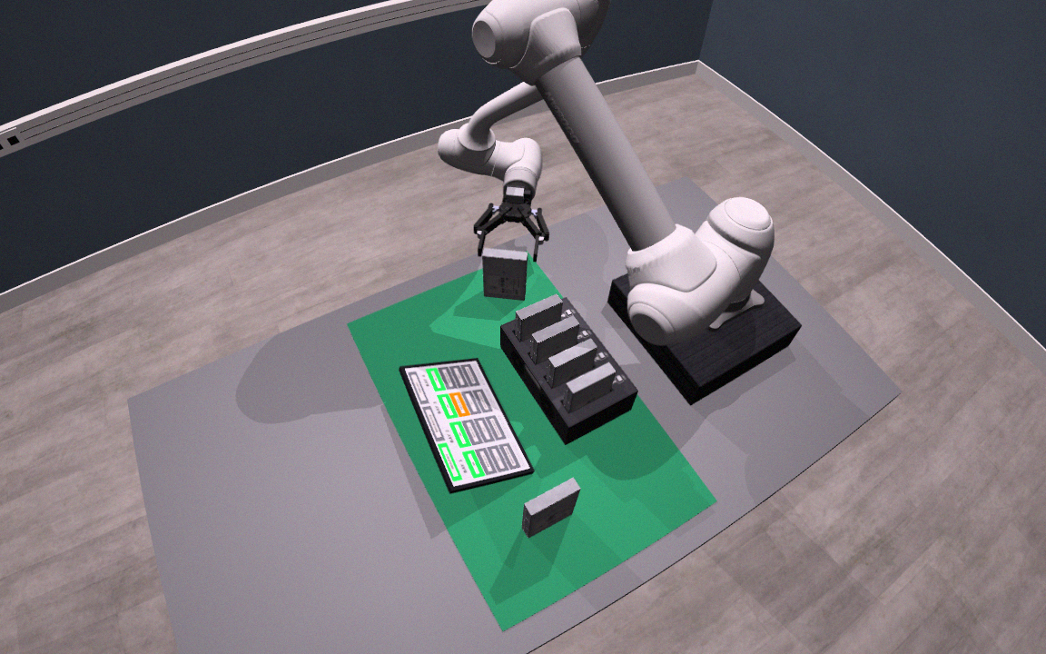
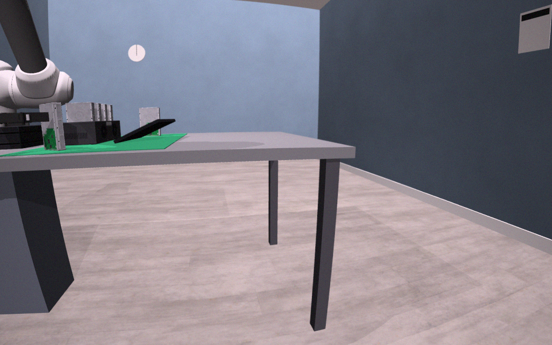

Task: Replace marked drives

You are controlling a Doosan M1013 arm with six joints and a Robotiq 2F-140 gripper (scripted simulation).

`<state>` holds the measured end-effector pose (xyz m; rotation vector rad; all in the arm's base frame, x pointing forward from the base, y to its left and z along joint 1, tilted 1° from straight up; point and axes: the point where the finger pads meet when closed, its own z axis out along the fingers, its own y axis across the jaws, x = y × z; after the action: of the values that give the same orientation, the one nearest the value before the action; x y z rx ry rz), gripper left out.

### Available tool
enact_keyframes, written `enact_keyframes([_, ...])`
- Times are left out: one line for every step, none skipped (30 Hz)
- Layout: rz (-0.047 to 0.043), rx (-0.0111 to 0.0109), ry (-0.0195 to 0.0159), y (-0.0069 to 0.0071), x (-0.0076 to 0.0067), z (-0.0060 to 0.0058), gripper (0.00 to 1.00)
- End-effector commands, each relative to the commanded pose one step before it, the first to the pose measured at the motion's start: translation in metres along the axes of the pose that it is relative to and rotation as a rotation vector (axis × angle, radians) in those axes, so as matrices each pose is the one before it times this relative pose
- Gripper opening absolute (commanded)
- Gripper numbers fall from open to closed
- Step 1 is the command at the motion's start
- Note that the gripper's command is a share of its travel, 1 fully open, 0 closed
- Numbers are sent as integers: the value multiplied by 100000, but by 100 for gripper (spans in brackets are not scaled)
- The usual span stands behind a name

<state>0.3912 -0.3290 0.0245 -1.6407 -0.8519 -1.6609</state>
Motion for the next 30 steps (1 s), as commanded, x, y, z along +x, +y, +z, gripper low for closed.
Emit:
enact_keyframes([-136, -3, -51, 29, 66, -191, 89])
enact_keyframes([0, 0, 0, 0, 0, 0, 89])
enact_keyframes([0, 0, 0, 0, 0, -68, 89])
enact_keyframes([0, 0, 0, 0, 0, -60, 89])
enact_keyframes([0, 0, 0, 0, 0, -52, 89])
enact_keyframes([0, 0, 0, 0, 0, -45, 89])
enact_keyframes([0, 0, 0, 0, 0, -37, 89])
enact_keyframes([0, 0, 0, 0, 0, -30, 89])
enact_keyframes([0, 0, 0, 0, 0, -23, 89])
enact_keyframes([0, 0, 0, 0, 0, -17, 89])
enact_keyframes([0, 0, 0, 0, 0, -12, 89])
enact_keyframes([0, 0, 0, 0, 0, -8, 89])
enact_keyframes([0, 0, 0, 0, 0, -4, 89])
enact_keyframes([0, 0, 0, 0, 0, -2, 89])
enact_keyframes([0, 0, 0, 0, 0, 0, 89])
enact_keyframes([0, 0, 0, 0, 0, 0, 89])
enact_keyframes([0, 0, 0, 0, 2, 0, 89])
enact_keyframes([0, 0, 0, 0, 0, 0, 89])
enact_keyframes([0, 0, 0, 0, 0, 0, 89])
enact_keyframes([0, 0, 0, 0, 5, 0, 89])
enact_keyframes([0, 0, 0, 0, 10, 0, 89])
enact_keyframes([0, 0, 0, 0, 16, 0, 89])
enact_keyframes([0, 0, 0, 0, 23, 0, 89])
enact_keyframes([0, 0, 0, 0, 31, 0, 89])
enact_keyframes([0, 0, 0, 0, 40, 0, 89])
enact_keyframes([0, 0, 0, 0, 50, 0, 89])
enact_keyframes([0, 0, 0, 0, 60, 0, 89])
enact_keyframes([0, 0, 0, 0, 71, 0, 89])
enact_keyframes([0, 0, 0, 0, 83, 0, 89])
enact_keyframes([0, 0, 0, 0, 95, 0, 89])
